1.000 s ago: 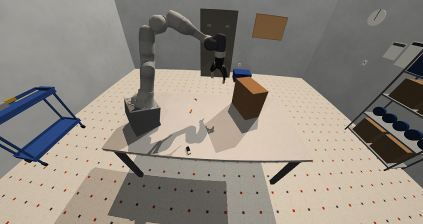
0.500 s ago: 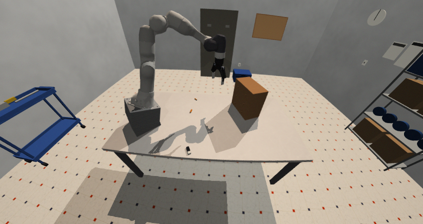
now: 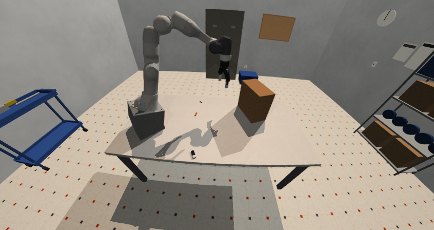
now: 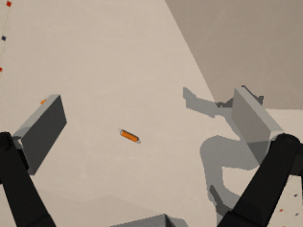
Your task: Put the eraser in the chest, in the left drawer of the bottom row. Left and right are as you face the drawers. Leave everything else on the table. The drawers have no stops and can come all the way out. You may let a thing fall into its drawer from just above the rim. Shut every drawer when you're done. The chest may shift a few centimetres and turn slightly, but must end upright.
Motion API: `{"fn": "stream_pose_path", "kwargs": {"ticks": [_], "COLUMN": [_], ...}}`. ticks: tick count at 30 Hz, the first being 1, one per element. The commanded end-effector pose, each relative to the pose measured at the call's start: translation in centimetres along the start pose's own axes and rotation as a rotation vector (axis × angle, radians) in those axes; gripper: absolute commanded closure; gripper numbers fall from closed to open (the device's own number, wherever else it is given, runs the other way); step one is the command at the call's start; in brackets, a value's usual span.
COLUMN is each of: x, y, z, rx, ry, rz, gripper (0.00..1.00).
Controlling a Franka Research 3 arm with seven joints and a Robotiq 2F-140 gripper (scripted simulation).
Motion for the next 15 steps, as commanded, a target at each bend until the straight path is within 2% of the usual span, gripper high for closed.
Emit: {"fn": "stream_pose_path", "kwargs": {"ticks": [1,15], "x": [0.07,-0.06], "y": [-0.03,-0.06], "z": [0.31,1.03], "rx": [-0.008,-0.007], "ry": [0.002,0.003], "rz": [0.155,0.353], "gripper": [0.00,0.00]}}
Point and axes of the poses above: the point where the finger pads meet when closed, its own z axis out along the fingers, its own y axis across the jaws, x = y × z, the point moved 3 cm from there along -z, back along the fingers, and after that the axes turned 6 degrees about -z, right-handed, at the moved point
